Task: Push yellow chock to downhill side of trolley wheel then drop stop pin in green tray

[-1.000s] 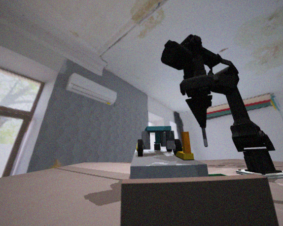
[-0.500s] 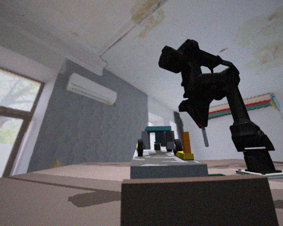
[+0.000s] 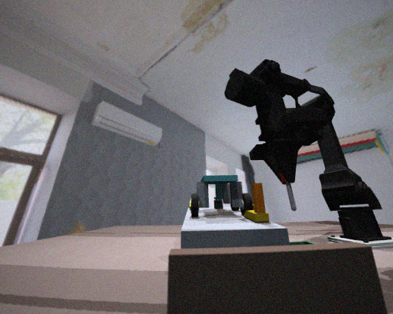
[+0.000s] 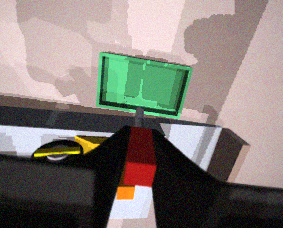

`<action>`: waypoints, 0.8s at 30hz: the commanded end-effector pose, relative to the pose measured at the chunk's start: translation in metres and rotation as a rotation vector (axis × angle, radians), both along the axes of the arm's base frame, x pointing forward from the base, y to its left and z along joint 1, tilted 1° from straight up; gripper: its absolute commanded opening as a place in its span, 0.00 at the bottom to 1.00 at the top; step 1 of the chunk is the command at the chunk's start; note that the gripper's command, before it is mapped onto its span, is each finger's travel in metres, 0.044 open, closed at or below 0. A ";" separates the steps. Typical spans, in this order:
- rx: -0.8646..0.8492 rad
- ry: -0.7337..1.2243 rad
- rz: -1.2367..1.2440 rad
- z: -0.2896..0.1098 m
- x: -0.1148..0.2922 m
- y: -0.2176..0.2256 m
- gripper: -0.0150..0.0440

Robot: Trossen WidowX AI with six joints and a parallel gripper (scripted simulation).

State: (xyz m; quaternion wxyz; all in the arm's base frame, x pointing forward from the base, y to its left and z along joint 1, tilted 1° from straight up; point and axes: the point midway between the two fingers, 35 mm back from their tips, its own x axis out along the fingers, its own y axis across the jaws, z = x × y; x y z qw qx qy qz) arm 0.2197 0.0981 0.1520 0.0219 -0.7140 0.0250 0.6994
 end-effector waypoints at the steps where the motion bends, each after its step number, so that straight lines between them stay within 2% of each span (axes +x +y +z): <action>1: 0.009 -0.007 0.000 -0.006 -0.008 0.001 0.25; 8: 0.053 -0.007 0.000 -0.012 -0.008 0.002 0.25; 16: 0.162 -0.016 0.003 -0.032 -0.007 0.009 0.25; 24: 0.184 -0.018 0.004 -0.058 -0.006 0.022 0.25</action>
